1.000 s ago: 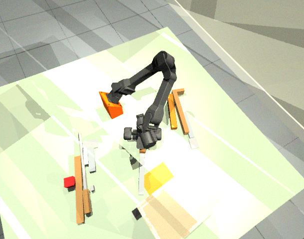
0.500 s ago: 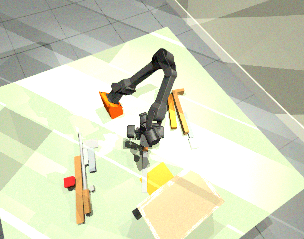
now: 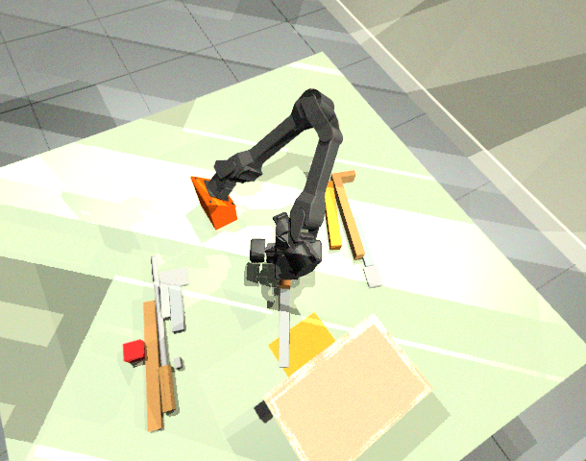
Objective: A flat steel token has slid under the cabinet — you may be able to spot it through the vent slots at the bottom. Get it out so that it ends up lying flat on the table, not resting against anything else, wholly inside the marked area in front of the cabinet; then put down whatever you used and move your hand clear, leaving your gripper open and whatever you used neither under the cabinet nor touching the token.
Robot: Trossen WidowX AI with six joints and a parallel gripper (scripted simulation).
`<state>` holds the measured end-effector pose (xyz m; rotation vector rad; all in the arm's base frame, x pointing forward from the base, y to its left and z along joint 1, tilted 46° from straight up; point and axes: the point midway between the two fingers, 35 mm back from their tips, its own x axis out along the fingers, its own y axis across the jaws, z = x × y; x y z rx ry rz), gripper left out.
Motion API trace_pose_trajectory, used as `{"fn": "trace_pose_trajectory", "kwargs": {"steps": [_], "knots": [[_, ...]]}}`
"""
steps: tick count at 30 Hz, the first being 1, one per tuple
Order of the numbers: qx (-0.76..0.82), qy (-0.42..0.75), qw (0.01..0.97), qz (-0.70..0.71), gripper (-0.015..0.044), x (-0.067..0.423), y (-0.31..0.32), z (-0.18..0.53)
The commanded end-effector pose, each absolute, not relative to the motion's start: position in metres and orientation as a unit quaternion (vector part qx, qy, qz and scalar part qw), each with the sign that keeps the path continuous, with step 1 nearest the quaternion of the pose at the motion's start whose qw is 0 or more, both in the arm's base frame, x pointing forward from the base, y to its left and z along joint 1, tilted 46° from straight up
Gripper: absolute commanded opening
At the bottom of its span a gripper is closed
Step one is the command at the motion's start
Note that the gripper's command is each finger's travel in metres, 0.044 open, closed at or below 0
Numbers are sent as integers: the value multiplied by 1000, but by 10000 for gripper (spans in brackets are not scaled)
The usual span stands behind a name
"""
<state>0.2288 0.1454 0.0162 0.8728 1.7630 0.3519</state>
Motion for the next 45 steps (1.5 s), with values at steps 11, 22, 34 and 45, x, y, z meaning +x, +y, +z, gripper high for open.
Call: {"fn": "trace_pose_trajectory", "kwargs": {"steps": [11, 22, 34, 45], "knots": [[368, 740, 542, 150, 0, 225, 157, 30], [368, 740, 542, 150, 0, 222, 167, 41], [369, 740, 542, 150, 0, 218, 177, 52], [369, 740, 541, 151, 0, 214, 187, 63]]}}
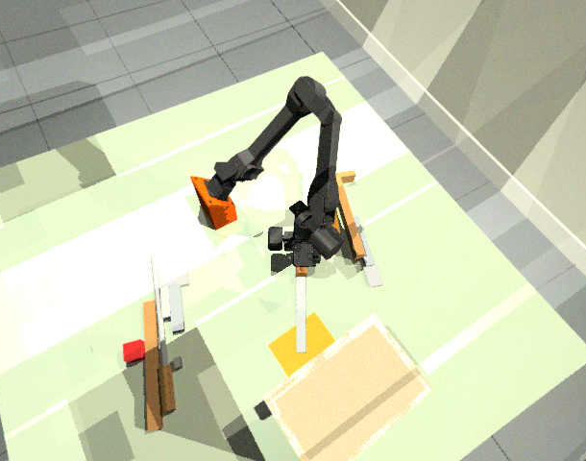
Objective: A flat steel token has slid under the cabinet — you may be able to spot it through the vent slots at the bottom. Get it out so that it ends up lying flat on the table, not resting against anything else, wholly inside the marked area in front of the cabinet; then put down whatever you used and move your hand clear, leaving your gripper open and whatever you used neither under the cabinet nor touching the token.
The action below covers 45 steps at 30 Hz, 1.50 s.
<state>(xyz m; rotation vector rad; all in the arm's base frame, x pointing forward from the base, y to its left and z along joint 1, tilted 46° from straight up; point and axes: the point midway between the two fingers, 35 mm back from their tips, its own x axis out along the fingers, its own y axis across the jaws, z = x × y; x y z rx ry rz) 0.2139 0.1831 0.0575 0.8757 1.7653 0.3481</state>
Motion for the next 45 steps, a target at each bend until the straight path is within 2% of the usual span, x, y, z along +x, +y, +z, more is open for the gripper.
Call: {"fn": "trace_pose_trajectory", "kwargs": {"steps": [1, 45], "knots": [[369, 740, 541, 151, 0, 213, 188, 64], [370, 740, 541, 152, 0, 199, 228, 109]]}}
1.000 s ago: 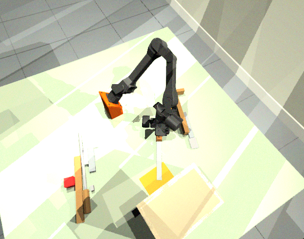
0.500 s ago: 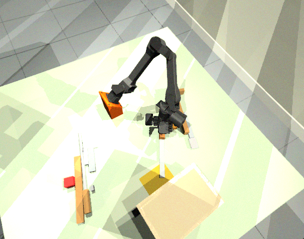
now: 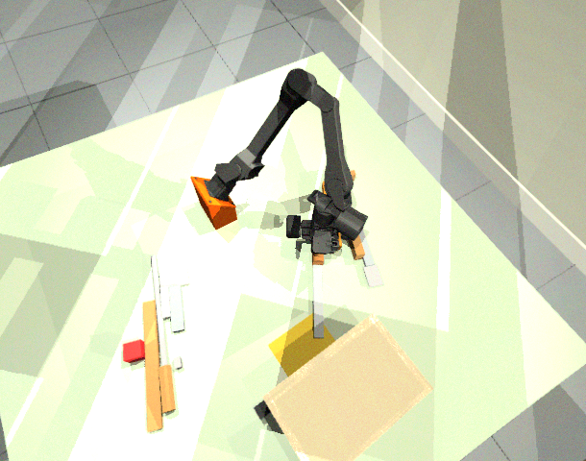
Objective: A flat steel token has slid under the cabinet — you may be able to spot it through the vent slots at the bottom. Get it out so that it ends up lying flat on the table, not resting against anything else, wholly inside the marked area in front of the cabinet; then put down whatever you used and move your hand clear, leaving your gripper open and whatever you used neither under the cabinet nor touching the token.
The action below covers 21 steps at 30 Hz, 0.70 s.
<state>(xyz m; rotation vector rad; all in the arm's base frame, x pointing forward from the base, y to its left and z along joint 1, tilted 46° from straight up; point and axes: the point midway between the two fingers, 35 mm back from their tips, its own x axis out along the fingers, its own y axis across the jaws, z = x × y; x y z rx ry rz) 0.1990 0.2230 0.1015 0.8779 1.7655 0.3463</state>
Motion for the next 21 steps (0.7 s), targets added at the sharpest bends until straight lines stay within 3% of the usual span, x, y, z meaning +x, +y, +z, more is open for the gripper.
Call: {"fn": "trace_pose_trajectory", "kwargs": {"steps": [1, 21], "knots": [[370, 740, 541, 152, 0, 198, 228, 110], [371, 740, 540, 153, 0, 193, 246, 130]]}}
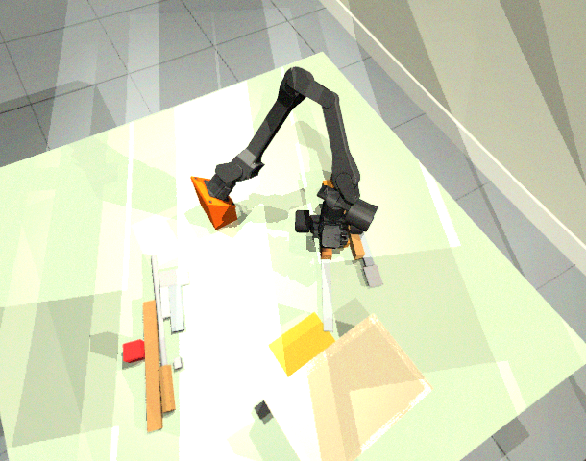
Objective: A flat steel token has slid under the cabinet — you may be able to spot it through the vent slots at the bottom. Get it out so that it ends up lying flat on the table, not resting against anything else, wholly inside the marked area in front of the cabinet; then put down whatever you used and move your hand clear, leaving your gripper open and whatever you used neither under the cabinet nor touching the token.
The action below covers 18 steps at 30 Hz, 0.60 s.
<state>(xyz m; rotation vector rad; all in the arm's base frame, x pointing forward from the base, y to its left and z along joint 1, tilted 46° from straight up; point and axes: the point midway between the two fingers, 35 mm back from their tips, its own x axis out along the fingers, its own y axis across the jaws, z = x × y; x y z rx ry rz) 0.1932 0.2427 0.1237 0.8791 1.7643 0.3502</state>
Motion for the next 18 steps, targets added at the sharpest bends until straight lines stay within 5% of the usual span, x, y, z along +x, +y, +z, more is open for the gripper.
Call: {"fn": "trace_pose_trajectory", "kwargs": {"steps": [1, 11, 18], "knots": [[370, 740, 541, 154, 0, 193, 246, 130], [356, 735, 550, 173, 0, 193, 246, 130], [360, 738, 546, 165, 184, 192, 245, 128]]}}
